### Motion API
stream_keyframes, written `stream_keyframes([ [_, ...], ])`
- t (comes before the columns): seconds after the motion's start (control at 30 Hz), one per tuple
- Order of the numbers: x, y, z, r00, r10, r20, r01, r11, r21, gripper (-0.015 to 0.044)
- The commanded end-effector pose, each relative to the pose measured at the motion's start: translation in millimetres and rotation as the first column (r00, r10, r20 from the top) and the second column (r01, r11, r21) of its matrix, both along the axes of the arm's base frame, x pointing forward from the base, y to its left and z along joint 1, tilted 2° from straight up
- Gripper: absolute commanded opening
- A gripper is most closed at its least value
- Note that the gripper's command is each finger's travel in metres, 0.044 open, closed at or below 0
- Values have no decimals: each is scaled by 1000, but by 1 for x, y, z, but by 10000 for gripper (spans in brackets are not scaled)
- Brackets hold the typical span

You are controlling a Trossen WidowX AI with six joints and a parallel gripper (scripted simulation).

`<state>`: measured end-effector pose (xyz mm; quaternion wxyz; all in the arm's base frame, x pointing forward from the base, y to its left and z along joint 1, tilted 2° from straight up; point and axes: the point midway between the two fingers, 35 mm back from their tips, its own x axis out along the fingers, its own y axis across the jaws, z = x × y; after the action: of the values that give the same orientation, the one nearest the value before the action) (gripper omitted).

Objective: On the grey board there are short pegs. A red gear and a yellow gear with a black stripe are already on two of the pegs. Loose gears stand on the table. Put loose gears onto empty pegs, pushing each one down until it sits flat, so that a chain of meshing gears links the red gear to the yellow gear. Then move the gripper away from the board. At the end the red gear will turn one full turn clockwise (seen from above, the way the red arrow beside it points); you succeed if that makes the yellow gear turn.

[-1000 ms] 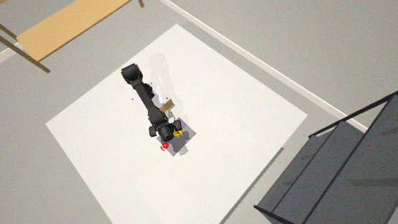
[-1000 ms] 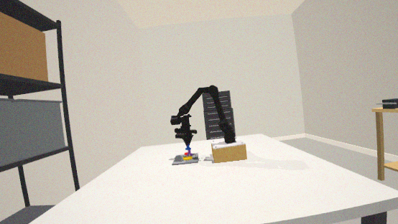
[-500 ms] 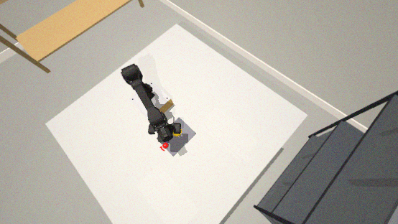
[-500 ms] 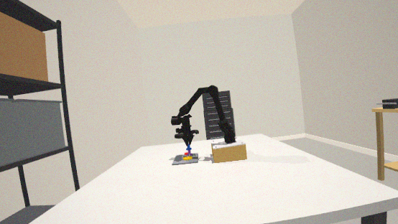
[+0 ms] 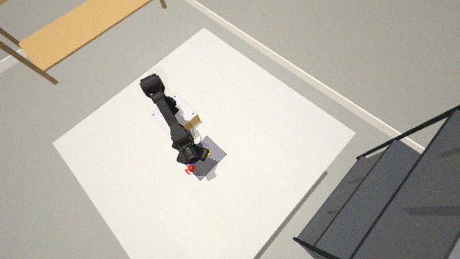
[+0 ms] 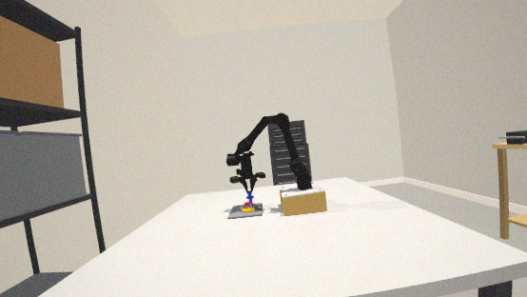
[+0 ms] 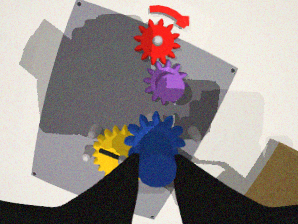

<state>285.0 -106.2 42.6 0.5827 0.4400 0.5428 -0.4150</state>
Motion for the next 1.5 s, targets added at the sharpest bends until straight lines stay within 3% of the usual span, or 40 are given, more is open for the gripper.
stream_keyframes([
  [0.0, 0, 1, 1, 993, -117, 3, 117, 993, 12, 0],
  [0.3, 0, 1, 2, 938, -347, 0, 347, 937, 28, 0],
  [0.63, 1, 1, 0, 937, -349, -1, 349, 937, 28, 0],
  [1.07, 1, 1, -19, 982, -188, 2, 187, 982, 17, 0],
  [1.47, 3, 1, -35, 926, -377, -1, 376, 926, 30, 0],
])
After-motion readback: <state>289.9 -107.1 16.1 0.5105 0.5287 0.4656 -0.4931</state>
